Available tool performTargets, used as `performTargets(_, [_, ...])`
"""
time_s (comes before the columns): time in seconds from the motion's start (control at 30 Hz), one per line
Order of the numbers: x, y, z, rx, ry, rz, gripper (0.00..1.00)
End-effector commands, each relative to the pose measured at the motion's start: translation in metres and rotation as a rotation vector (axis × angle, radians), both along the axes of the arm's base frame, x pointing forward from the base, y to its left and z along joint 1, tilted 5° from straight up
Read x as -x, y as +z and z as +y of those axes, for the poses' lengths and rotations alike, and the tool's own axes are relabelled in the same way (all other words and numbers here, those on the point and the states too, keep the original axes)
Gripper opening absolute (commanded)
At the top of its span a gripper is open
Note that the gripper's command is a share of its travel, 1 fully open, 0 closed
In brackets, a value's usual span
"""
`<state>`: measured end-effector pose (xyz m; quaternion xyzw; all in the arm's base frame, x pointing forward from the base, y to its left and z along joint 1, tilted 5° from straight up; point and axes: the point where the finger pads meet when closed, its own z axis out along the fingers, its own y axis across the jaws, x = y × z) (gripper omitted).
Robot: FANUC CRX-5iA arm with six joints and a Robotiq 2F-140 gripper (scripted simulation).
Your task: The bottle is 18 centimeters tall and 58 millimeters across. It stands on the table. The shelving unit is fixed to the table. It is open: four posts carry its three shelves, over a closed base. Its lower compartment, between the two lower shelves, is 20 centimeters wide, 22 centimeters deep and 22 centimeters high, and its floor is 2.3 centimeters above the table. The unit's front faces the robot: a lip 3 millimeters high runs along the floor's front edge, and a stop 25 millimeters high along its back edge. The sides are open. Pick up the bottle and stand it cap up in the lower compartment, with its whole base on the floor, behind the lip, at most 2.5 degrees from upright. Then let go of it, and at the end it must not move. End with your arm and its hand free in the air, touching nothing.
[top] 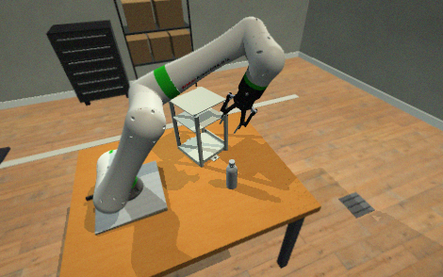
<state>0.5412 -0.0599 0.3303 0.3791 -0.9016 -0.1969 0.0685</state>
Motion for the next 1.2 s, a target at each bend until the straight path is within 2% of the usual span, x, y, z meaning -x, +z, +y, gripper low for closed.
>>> performTargets(0.0, [0.001,-0.021,0.007,-0.140,0.084,0.036,0.47])
performTargets(0.37, [0.003,-0.052,0.017,-0.505,0.264,0.025,0.47])
performTargets(0.43, [0.003,-0.052,0.017,-0.505,0.264,0.025,0.47])
performTargets(0.47, [0.003,-0.057,0.017,-0.602,0.307,0.005,0.47])
performTargets(0.7, [0.004,-0.064,0.012,-0.818,0.396,-0.066,0.47])
performTargets(0.93, [0.005,-0.066,0.000,-1.042,0.482,-0.183,0.47])
performTargets(1.0, [0.005,-0.066,0.000,-1.042,0.482,-0.183,0.47])
performTargets(1.03, [0.005,-0.066,-0.007,-1.130,0.515,-0.244,0.47])
performTargets(1.17, [0.007,-0.066,-0.017,-1.231,0.553,-0.325,0.47])
